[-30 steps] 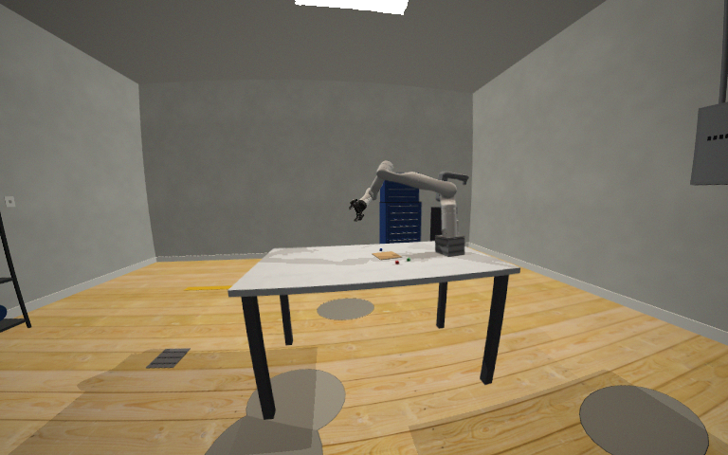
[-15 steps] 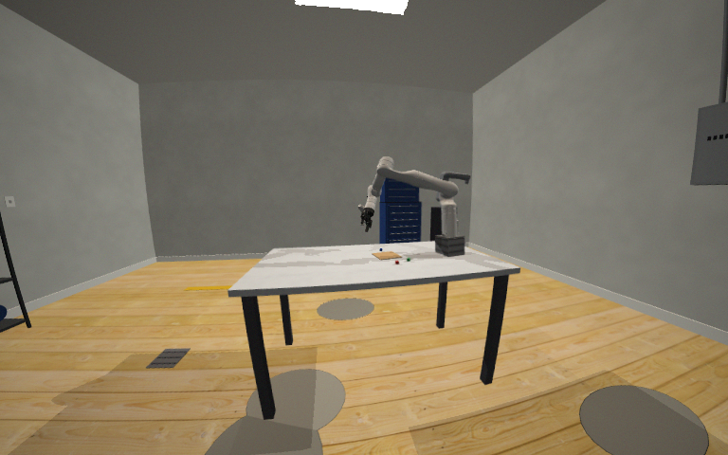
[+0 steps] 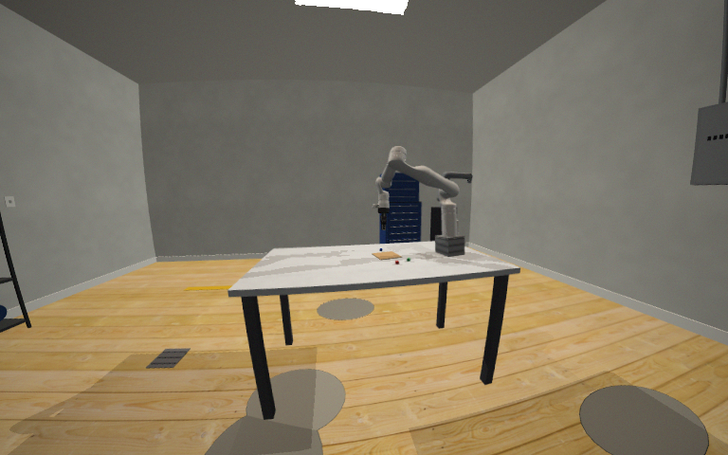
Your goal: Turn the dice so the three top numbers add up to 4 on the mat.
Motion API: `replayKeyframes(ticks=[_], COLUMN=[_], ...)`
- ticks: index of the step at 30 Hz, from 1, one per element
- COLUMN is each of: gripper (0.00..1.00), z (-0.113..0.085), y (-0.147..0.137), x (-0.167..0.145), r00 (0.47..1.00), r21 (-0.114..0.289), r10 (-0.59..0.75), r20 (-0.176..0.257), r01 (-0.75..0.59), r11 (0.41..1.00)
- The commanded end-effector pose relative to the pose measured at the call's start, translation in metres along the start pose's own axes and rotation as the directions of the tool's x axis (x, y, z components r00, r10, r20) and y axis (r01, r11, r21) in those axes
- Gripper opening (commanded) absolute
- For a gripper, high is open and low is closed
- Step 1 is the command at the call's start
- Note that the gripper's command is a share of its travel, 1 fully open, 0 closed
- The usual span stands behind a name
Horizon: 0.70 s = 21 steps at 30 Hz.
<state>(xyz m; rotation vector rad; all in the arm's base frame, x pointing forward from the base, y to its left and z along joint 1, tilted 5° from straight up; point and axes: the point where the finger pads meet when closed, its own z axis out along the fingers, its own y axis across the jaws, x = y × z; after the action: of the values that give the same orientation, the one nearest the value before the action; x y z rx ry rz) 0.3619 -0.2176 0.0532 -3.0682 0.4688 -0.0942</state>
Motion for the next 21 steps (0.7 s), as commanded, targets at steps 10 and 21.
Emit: replayKeyframes(ticks=[10, 21], gripper=[1.0, 1.0], z=[-0.014, -0.015], y=[-0.022, -0.022], x=[-0.037, -0.038], r00=[0.987, 0.987], r21=[-0.127, -0.129], r10=[-0.154, -0.156], r20=[0.043, 0.044], r01=[0.159, 0.161], r11=[0.979, 0.979])
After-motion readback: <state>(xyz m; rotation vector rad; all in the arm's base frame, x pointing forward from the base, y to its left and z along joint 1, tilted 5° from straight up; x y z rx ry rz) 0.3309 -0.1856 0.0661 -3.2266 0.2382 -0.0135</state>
